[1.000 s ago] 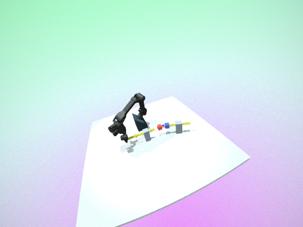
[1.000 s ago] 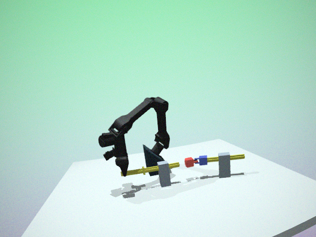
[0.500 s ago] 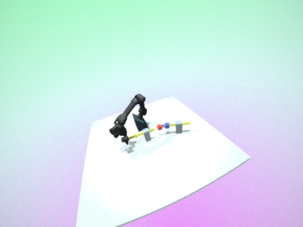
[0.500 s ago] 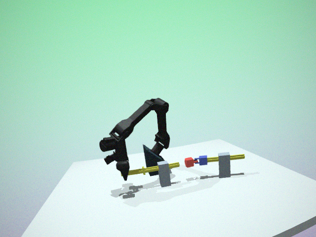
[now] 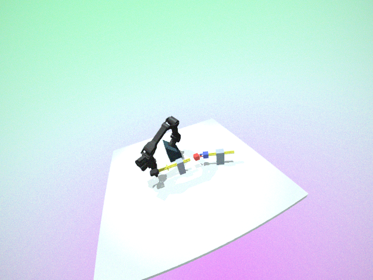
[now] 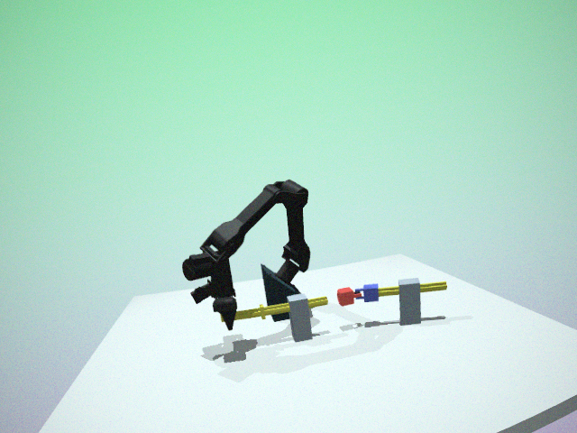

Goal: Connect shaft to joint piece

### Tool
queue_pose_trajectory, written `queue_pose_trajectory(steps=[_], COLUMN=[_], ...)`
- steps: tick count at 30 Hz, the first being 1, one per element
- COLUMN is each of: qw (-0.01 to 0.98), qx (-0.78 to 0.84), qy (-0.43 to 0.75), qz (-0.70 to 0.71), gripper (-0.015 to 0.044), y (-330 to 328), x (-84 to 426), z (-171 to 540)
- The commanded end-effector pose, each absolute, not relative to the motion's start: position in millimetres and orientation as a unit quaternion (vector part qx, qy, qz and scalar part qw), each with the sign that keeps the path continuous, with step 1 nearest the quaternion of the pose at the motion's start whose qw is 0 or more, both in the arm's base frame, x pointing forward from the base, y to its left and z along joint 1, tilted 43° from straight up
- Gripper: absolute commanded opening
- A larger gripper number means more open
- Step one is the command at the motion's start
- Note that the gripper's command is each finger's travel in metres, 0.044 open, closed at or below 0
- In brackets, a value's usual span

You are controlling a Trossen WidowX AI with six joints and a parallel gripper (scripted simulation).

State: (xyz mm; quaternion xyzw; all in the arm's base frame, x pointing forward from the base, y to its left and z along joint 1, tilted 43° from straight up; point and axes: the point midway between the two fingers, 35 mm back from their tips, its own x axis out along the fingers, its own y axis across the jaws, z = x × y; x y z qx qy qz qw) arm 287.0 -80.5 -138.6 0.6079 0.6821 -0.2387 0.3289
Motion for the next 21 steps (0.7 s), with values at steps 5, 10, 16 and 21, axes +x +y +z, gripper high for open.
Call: queue_pose_trajectory(steps=[5, 10, 16, 21], qw=[0.327, 0.327, 0.327, 0.327], qx=[0.61, 0.61, 0.61, 0.61], qy=[0.681, 0.681, 0.681, 0.681], qz=[-0.238, -0.238, -0.238, -0.238], gripper=[0.0102, 0.0102, 0.0069, 0.0067], y=[-79.3, -79.3, -79.3, -79.3], x=[286.9, 286.9, 286.9, 286.9], z=[-138.8, -138.8, -138.8, -138.8])
